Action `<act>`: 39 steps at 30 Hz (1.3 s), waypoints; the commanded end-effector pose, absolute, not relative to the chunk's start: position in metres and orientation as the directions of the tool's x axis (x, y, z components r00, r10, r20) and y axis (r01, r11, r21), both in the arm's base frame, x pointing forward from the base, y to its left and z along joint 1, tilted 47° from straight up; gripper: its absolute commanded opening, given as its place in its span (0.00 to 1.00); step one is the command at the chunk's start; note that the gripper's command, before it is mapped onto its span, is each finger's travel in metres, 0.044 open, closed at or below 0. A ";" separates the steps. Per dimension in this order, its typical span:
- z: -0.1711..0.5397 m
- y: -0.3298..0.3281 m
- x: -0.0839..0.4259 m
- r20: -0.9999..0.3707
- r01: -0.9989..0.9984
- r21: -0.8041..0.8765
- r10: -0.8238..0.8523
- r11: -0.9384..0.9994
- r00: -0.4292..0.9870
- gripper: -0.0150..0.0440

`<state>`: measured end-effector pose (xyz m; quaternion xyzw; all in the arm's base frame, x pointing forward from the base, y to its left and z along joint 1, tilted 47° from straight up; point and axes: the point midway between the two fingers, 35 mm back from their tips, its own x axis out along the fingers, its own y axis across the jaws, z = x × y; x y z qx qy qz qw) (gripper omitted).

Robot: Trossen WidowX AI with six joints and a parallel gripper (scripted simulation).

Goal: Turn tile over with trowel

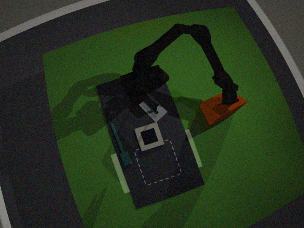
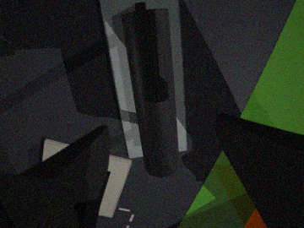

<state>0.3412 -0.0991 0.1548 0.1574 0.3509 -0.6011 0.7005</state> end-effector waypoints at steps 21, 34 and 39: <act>0.123 -0.122 0.314 -0.821 0.868 0.164 -0.423 0.468 0.384 0.76; 0.126 -0.128 0.297 -0.653 0.636 0.358 -0.304 0.684 0.694 0.76; 0.128 -0.128 0.293 -0.601 0.578 0.368 -0.288 0.728 0.746 0.76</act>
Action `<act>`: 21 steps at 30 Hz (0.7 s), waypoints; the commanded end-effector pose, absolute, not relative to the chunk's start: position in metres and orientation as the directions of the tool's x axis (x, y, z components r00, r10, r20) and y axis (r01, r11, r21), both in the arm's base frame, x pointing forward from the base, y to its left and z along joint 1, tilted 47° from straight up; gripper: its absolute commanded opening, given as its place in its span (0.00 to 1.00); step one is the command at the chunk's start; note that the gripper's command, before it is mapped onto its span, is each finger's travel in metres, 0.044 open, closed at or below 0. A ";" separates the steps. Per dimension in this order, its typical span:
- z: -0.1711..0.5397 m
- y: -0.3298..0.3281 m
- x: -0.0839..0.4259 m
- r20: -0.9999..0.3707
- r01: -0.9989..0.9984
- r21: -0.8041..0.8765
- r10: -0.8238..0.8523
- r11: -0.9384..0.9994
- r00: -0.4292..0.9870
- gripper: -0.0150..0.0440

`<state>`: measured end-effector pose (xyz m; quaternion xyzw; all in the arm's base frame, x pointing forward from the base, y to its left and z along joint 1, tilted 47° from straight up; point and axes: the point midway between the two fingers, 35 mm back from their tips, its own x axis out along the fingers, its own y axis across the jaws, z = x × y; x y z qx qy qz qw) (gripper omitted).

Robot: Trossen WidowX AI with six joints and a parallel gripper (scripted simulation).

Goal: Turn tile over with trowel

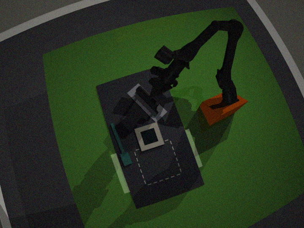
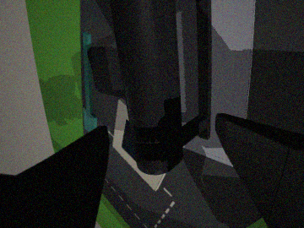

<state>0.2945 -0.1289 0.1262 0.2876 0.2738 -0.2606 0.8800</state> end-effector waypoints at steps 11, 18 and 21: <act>0.122 -0.130 0.301 -0.604 0.578 0.370 -0.284 0.728 0.745 0.76; 0.116 -0.133 0.309 -0.605 0.578 0.370 -0.284 0.727 0.744 0.76; 0.113 -0.135 0.313 -0.605 0.578 0.370 -0.284 0.727 0.744 0.76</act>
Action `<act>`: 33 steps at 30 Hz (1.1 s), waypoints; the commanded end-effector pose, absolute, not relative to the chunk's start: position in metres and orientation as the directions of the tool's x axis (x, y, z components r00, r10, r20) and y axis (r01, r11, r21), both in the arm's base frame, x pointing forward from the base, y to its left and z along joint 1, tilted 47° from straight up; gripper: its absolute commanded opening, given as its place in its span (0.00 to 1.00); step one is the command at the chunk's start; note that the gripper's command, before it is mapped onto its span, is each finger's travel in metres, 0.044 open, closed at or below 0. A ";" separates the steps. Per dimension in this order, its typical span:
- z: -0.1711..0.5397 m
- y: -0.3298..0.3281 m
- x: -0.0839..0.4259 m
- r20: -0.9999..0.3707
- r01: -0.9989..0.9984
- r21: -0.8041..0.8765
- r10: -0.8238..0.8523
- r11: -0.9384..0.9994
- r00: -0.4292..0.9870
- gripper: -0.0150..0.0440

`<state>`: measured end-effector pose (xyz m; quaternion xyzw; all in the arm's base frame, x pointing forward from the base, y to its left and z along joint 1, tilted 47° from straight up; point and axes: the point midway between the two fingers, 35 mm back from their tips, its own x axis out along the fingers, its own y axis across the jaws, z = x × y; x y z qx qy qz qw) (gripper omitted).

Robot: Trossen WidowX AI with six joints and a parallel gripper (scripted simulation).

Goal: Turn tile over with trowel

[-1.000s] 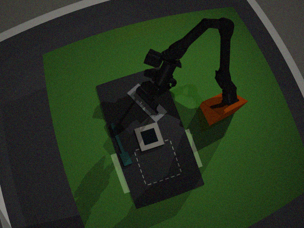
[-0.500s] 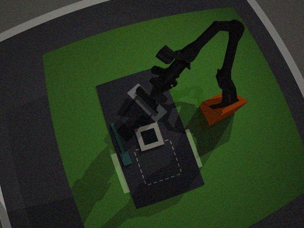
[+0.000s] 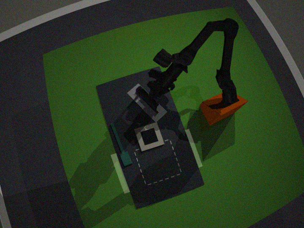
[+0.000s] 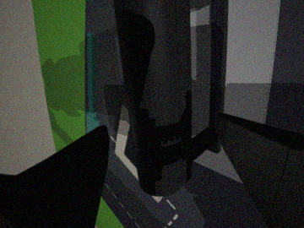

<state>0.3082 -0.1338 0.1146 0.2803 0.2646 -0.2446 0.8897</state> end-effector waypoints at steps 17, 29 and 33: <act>0.096 -0.143 0.332 -0.607 0.580 0.369 -0.285 0.726 0.742 0.76; 0.090 -0.145 0.338 -0.607 0.581 0.368 -0.285 0.726 0.742 0.54; 0.090 -0.145 0.338 -0.607 0.581 0.368 -0.285 0.726 0.742 0.46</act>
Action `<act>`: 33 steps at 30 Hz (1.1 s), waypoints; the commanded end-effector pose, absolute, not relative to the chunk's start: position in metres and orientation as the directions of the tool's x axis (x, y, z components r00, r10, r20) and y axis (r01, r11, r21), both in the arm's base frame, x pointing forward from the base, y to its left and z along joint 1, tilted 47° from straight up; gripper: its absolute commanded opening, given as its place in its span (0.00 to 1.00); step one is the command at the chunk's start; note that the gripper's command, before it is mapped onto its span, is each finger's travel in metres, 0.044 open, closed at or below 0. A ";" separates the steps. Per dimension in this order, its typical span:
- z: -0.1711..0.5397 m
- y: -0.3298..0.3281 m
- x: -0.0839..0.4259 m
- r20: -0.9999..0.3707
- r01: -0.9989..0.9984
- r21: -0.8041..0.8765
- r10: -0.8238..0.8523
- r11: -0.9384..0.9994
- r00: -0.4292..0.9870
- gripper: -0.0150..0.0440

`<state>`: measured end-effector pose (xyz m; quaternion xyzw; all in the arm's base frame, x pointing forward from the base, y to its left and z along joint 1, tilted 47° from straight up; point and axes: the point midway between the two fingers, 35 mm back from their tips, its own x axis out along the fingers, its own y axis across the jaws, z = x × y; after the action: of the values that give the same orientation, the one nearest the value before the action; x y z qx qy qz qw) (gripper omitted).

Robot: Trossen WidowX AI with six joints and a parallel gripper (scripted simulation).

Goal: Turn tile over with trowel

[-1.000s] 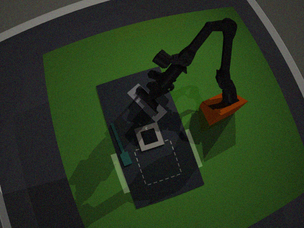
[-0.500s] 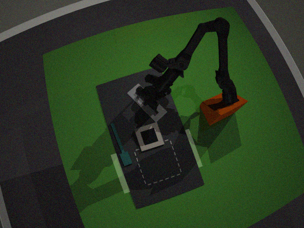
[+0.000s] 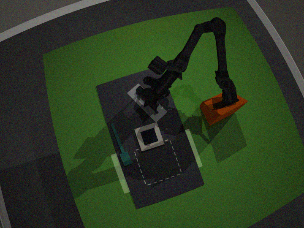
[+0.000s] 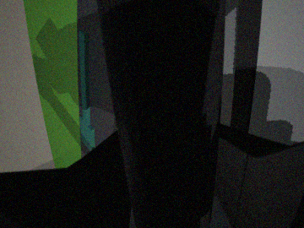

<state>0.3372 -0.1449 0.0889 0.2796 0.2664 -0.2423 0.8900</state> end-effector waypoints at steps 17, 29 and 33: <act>0.090 -0.145 0.338 -0.607 0.581 0.368 -0.285 0.726 0.742 0.27; 0.127 -0.104 0.336 -0.610 0.581 0.370 -0.281 0.725 0.741 0.25; 0.129 -0.101 0.336 -0.610 0.580 0.371 -0.281 0.725 0.741 0.25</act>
<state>0.3348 -0.1055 0.1215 0.2791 0.2713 -0.2445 0.8881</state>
